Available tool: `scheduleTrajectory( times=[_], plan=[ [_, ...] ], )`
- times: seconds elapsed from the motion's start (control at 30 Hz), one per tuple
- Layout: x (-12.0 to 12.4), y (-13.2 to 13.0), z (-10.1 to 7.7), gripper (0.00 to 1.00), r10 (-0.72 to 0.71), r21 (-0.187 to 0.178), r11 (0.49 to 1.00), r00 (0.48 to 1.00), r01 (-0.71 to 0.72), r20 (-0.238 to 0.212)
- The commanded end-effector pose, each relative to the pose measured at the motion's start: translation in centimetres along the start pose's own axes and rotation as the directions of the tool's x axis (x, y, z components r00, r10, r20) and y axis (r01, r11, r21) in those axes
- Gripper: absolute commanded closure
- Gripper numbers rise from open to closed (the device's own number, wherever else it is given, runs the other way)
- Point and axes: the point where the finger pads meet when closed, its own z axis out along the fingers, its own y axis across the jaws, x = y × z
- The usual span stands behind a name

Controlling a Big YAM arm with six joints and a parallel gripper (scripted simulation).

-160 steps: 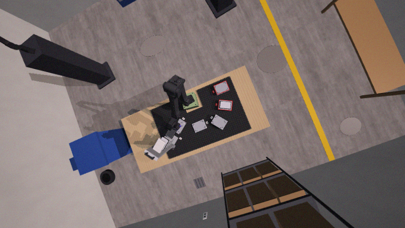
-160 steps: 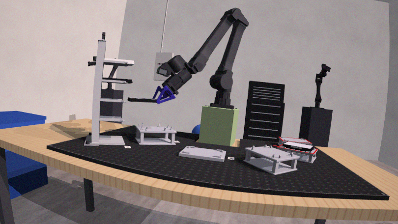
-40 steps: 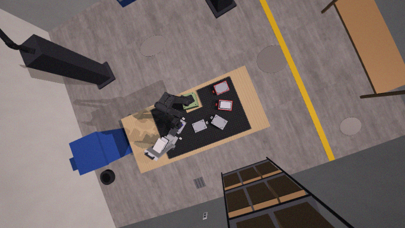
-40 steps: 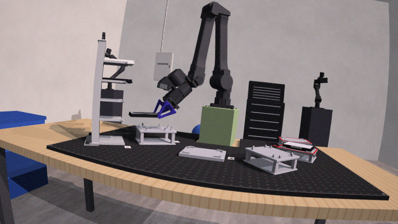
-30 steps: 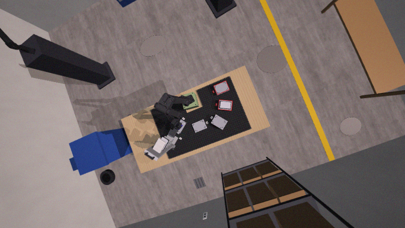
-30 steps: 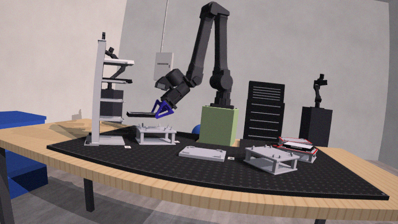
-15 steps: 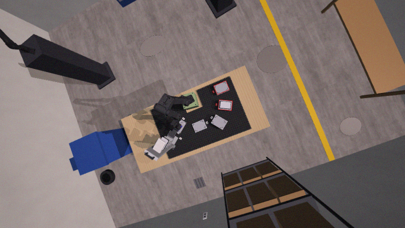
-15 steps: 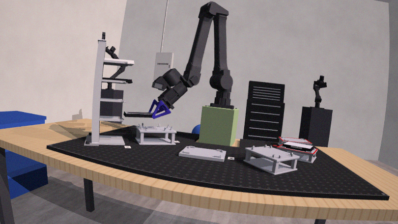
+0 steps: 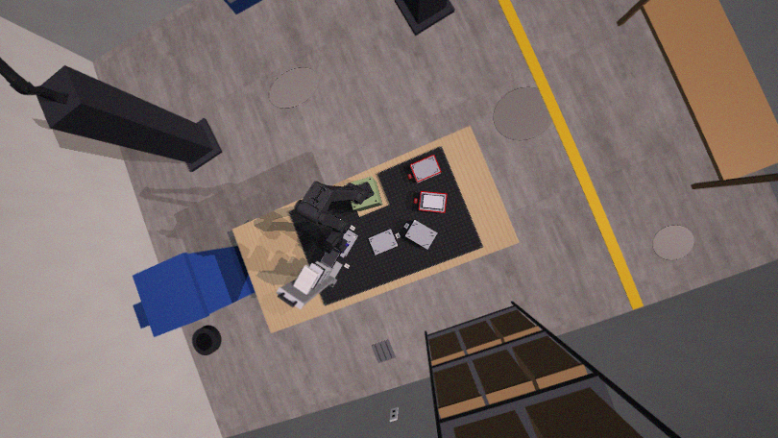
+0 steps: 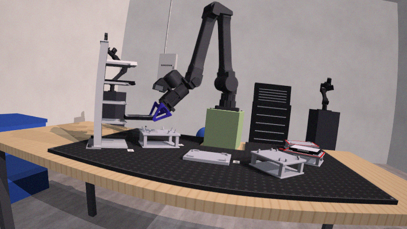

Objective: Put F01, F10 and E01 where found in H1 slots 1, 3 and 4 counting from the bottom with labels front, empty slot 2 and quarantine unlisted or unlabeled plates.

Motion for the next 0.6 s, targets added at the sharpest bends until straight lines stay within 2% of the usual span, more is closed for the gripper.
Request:
scheduleTrajectory(
  times=[0.0, 0.03, 0.57],
  plan=[
    [-1.66, -0.23, 1.0, 0.14, -0.006, 0.003, 1.0, 1.0, 0.006, 0.021],
    [-1.78, 0.06, 0.47, 0.14, -0.001, -0.002, 1.0, 0.999, 0.001, 0.037],
    [-1.78, 0.06, 0.47, 0.14, -0.001, -0.002, 1.0, 0.999, 0.001, 0.037]
  ],
)
